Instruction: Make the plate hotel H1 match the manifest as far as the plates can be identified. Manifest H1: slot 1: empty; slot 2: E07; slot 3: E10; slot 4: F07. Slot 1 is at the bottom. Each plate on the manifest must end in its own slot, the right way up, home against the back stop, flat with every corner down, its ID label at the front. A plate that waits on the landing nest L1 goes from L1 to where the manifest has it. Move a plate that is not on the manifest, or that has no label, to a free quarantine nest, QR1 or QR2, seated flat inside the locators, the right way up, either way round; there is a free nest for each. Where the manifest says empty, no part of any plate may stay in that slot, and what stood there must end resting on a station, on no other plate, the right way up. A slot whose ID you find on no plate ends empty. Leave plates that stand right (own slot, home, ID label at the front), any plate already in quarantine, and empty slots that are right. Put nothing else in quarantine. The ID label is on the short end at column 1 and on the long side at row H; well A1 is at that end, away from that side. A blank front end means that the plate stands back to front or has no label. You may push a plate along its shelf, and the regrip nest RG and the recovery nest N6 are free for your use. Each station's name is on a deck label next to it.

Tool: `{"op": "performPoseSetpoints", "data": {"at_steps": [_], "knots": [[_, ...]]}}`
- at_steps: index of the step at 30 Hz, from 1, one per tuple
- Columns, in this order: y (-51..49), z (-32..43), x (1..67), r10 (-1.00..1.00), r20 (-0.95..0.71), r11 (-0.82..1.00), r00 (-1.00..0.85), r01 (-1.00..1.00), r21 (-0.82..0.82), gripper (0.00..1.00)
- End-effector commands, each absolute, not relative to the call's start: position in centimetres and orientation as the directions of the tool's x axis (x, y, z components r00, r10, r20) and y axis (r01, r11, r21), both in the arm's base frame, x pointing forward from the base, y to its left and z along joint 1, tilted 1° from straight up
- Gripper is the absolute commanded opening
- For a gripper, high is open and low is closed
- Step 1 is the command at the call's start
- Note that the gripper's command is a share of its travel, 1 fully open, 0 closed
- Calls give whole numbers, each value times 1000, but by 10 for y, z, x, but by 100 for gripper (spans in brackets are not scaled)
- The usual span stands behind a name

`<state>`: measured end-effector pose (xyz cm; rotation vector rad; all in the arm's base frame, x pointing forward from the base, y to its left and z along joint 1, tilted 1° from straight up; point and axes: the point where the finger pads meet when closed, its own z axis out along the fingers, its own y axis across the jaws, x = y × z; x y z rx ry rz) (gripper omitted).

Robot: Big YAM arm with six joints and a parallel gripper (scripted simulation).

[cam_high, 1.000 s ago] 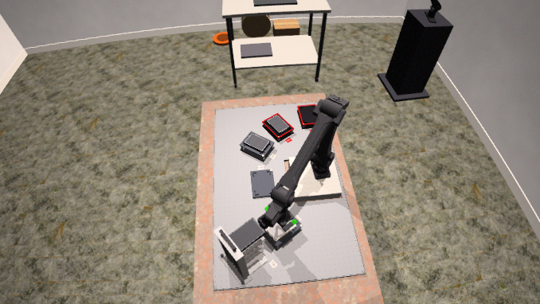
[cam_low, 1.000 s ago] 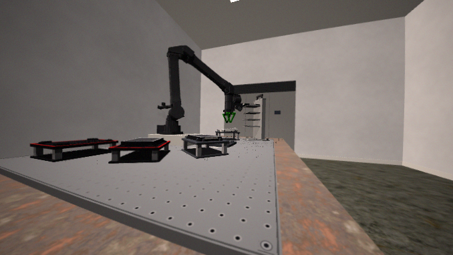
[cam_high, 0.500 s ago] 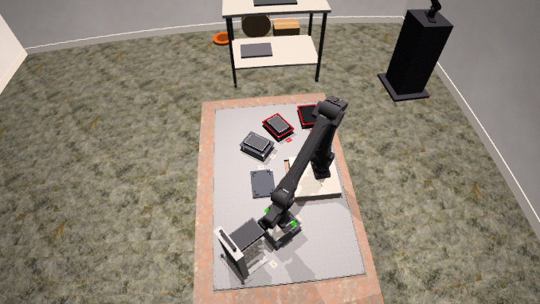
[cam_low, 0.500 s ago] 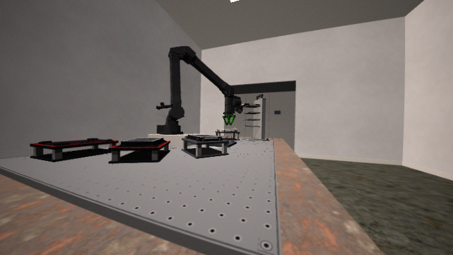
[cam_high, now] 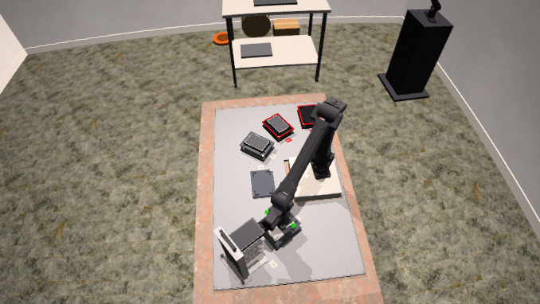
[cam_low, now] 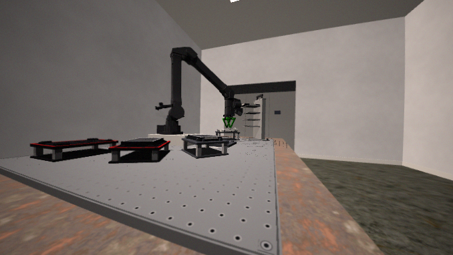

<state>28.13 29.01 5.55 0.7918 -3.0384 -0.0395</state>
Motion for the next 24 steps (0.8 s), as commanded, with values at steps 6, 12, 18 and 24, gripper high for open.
{"op": "performPoseSetpoints", "data": {"at_steps": [6, 12, 18, 24], "knots": [[298, 42, 280, -490, -12, 871, -872, -490, 29, 100], [298, 34, 279, -490, -12, 871, -872, -490, 29, 100], [298, 28, 279, -490, -12, 871, -872, -490, 28, 100], [303, 40, 290, -489, -42, 871, -871, -490, 36, 100]]}}
